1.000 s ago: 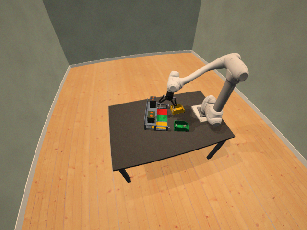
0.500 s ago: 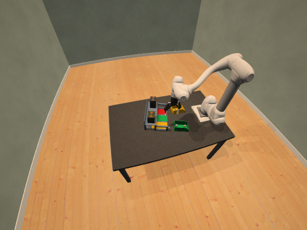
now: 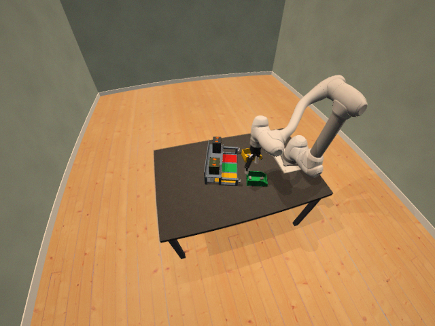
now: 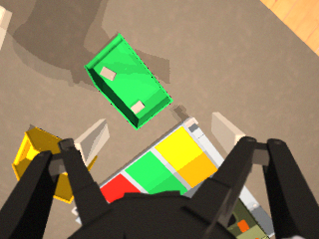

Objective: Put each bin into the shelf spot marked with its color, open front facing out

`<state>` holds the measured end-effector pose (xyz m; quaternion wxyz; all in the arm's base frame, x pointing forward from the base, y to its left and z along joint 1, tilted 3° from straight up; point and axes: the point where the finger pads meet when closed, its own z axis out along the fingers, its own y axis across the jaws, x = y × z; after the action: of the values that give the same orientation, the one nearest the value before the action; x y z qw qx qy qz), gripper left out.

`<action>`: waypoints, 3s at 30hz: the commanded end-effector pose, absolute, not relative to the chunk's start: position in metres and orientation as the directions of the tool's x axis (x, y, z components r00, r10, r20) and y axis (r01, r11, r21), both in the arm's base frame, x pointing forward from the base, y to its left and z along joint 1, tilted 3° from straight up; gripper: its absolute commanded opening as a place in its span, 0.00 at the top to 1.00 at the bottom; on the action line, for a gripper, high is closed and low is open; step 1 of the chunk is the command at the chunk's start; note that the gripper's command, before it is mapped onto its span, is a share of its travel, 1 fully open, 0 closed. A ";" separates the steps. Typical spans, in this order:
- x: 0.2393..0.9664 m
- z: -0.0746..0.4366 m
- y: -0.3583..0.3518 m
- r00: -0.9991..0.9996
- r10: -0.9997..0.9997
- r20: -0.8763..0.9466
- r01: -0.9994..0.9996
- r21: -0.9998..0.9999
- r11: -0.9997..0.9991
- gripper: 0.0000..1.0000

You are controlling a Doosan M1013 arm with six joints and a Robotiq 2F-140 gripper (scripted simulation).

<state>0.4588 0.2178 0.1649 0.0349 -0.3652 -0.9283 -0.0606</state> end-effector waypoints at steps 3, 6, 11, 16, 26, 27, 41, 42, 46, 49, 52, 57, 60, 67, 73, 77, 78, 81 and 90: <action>0.438 0.164 0.235 -0.855 0.512 0.084 0.518 0.074 0.852 0.00; 0.429 0.164 0.242 -0.895 0.439 0.075 0.444 0.066 0.894 0.00; 0.412 0.163 0.254 -0.957 0.284 0.059 0.287 0.048 0.957 0.00; 0.401 0.163 0.261 -0.981 0.185 0.052 0.187 0.035 0.982 0.00; 0.396 0.163 0.264 -0.989 0.137 0.049 0.139 0.029 0.990 0.00; 0.396 0.163 0.264 -0.989 0.137 0.049 0.139 0.029 0.990 0.00; 0.396 0.163 0.264 -0.989 0.137 0.049 0.138 0.029 0.990 0.90; 0.396 0.163 0.264 -0.989 0.137 0.049 0.138 0.029 0.990 0.90; 0.396 0.163 0.264 -0.989 0.137 0.049 0.138 0.029 0.990 0.90; 0.396 0.163 0.264 -0.989 0.137 0.049 0.139 0.029 0.990 0.90; 0.396 0.163 0.264 -0.989 0.137 0.049 0.139 0.029 0.990 0.90; 0.396 0.163 0.264 -0.989 0.137 0.049 0.139 0.029 0.990 0.90; 0.396 0.163 0.264 -0.989 0.137 0.049 0.139 0.029 0.990 0.90; 0.396 0.163 0.264 -0.989 0.137 0.049 0.139 0.029 0.990 0.90; 0.396 0.163 0.264 -0.989 0.137 0.049 0.139 0.029 0.990 0.90; 0.396 0.163 0.264 -0.989 0.137 0.049 0.139 0.029 0.990 0.76; 0.396 0.163 0.264 -0.989 0.137 0.049 0.139 0.029 0.990 0.76; 0.396 0.163 0.264 -0.989 0.137 0.049 0.139 0.029 0.990 0.76; 0.396 0.163 0.264 -0.989 0.137 0.049 0.139 0.029 0.990 0.76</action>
<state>0.3962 0.2636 0.1630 0.0235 -0.0691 -0.9972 -0.0161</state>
